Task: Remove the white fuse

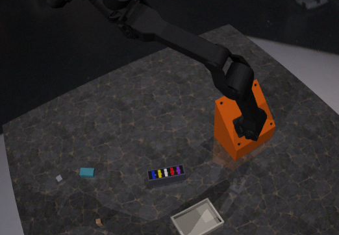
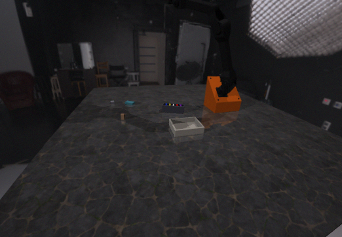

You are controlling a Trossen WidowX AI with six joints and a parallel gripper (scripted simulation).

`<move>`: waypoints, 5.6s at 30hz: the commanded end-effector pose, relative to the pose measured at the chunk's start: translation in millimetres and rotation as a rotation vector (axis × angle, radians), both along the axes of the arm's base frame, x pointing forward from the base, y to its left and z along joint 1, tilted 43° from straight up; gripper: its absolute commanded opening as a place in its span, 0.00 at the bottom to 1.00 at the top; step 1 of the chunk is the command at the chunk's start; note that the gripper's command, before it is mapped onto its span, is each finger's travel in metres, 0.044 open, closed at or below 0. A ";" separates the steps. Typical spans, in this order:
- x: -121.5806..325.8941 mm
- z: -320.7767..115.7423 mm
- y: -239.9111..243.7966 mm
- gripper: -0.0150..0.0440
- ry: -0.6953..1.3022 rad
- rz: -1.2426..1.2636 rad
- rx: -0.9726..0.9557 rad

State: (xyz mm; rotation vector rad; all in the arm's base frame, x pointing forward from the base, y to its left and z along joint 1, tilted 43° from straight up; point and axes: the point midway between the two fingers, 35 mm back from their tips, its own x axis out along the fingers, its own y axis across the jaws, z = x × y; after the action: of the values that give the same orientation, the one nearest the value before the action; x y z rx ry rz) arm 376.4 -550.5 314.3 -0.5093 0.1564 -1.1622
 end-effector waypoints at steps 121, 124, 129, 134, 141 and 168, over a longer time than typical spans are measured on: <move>-83.6 -357.6 571.1 0.38 1.326 2.063 0.713; -83.5 -357.2 569.9 0.35 1.329 2.064 0.706; -83.5 -357.2 569.9 0.29 1.329 2.064 0.706; -83.5 -357.2 569.9 0.25 1.329 2.064 0.706; -83.3 -355.3 568.0 0.25 1.329 2.063 0.706; -82.6 -345.8 559.0 0.25 1.329 2.062 0.708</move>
State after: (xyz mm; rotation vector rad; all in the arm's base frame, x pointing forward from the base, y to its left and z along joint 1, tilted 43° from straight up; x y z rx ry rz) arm 293.7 10.1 -32.8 -0.4035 0.8567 1.3473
